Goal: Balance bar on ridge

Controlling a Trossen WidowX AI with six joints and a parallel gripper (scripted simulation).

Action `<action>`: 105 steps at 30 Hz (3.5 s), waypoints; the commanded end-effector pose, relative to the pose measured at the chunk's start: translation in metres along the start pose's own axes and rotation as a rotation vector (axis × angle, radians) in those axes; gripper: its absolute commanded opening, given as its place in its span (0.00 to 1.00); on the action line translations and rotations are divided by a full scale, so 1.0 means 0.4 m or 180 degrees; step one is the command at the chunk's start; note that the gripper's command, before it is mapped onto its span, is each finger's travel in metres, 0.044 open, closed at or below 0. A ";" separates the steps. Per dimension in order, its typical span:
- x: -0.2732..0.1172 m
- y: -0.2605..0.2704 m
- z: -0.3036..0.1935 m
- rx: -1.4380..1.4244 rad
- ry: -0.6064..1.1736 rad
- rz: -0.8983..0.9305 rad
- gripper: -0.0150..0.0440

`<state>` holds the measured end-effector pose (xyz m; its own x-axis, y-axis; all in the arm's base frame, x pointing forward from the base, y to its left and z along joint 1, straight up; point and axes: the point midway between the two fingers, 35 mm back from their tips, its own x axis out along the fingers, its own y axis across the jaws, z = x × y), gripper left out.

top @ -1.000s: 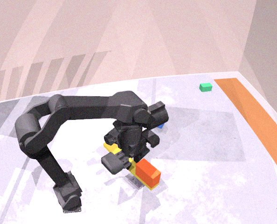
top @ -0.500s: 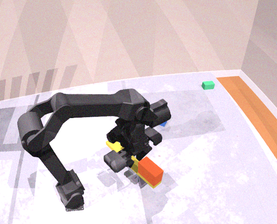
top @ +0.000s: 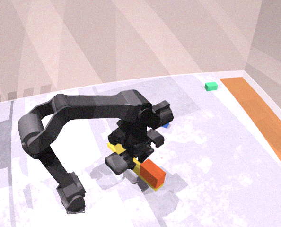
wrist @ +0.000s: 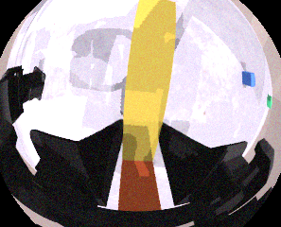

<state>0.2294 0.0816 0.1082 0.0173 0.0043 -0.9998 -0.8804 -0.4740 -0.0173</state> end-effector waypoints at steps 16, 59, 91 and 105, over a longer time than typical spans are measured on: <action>-0.004 -0.003 0.000 0.0003 -0.0003 -0.0015 0.25; 0.000 0.000 0.000 0.0000 0.0000 0.0002 0.54; 0.000 0.000 0.000 0.0000 0.0000 0.0002 0.55; 0.000 0.000 0.000 0.0000 0.0000 0.0002 0.57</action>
<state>0.2293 0.0815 0.1082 0.0164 0.0040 -0.9999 -0.8804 -0.4739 -0.0164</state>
